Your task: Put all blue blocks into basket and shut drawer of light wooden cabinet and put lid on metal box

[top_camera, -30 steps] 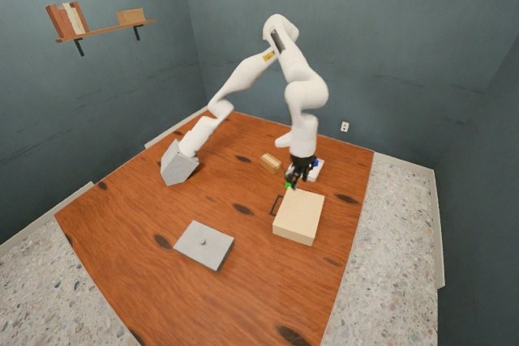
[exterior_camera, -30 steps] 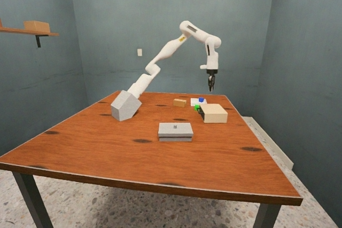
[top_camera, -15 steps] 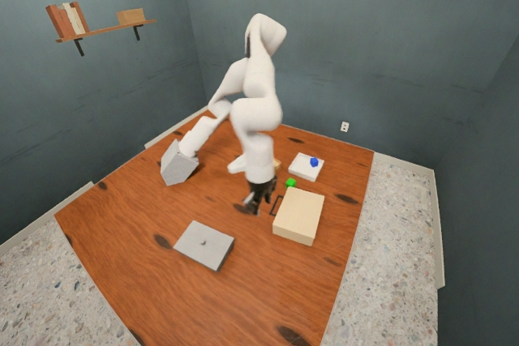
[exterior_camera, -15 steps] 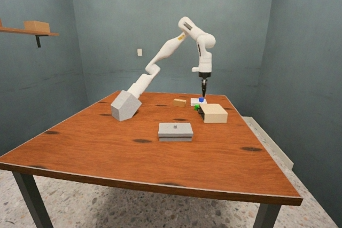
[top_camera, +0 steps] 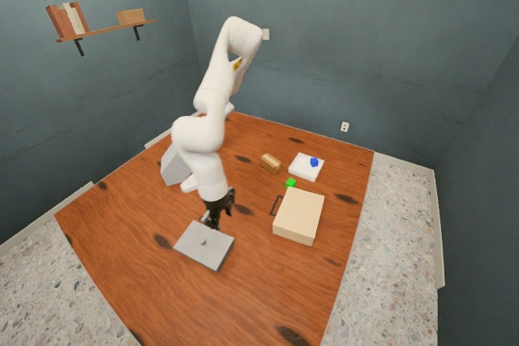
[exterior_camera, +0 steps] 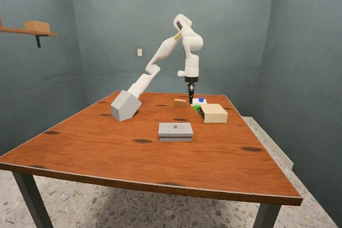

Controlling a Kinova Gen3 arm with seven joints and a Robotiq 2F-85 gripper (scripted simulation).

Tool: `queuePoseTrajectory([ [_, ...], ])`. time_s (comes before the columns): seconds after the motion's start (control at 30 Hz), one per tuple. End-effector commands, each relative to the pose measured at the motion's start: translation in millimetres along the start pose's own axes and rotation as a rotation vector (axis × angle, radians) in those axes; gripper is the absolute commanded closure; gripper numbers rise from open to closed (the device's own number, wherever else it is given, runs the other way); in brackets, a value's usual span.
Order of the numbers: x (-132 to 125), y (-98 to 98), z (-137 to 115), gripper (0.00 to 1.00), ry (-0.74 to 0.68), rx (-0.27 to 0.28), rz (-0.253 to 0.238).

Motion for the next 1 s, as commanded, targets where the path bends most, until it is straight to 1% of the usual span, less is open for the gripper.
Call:
queuePoseTrajectory([
  [0.0,-26,-4.7,-24,0.4,0.017,-0.001,0.003],
  [0.23,-48,-11.5,-52,0.4,0.066,0.006,0.012],
  [0.3,-48,-11.5,-52,0.4,0.066,0.006,0.012],
  [0.47,-56,-14.4,-64,0.4,0.088,0.01,0.016],
  [0.7,-61,-15.7,-72,0.4,0.104,0.012,0.018],
  [0.97,-62,-16.2,-74,0.4,0.106,0.012,0.019],
])
Point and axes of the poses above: the point where the finger pads meet when closed, its own y axis back along the fingers, its own x axis across the jaws, z = x × y, the point moved 6 cm from there along y, back along the fingers, and after that the axes turned 6 degrees about -y, right-handed, at the moved point
